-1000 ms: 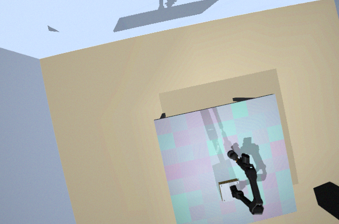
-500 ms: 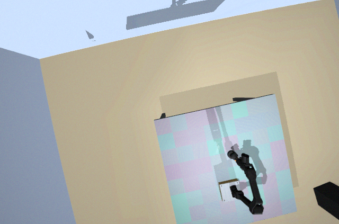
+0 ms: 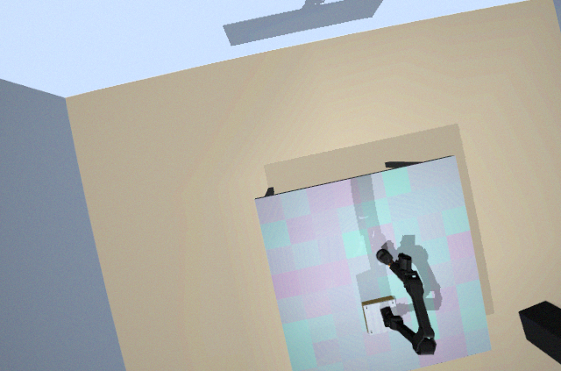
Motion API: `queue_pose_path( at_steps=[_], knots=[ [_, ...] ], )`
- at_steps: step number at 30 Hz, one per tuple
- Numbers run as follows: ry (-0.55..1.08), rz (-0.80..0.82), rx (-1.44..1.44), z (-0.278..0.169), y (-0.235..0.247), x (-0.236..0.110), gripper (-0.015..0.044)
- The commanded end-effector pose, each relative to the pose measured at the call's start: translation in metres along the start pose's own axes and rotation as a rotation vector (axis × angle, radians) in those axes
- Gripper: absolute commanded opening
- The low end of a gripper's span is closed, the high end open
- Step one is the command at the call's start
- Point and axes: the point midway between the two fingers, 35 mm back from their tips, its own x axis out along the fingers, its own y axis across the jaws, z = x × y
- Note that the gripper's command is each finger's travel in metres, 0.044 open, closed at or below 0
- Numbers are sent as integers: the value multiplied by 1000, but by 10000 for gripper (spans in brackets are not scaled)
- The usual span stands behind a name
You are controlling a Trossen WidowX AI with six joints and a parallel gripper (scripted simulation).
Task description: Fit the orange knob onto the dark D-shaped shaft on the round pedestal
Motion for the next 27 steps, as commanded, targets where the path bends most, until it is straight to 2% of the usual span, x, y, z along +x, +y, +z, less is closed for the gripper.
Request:
queue_pose_path(
  at_steps=[1, 18, 27],
  knots=[
    [0, 0, 5, 0, 0, 0, 0],
    [0, 0, 5, 0, 0, 0, 440],
    [0, 0, 5, 0, 0, 0, 440]
  ],
)
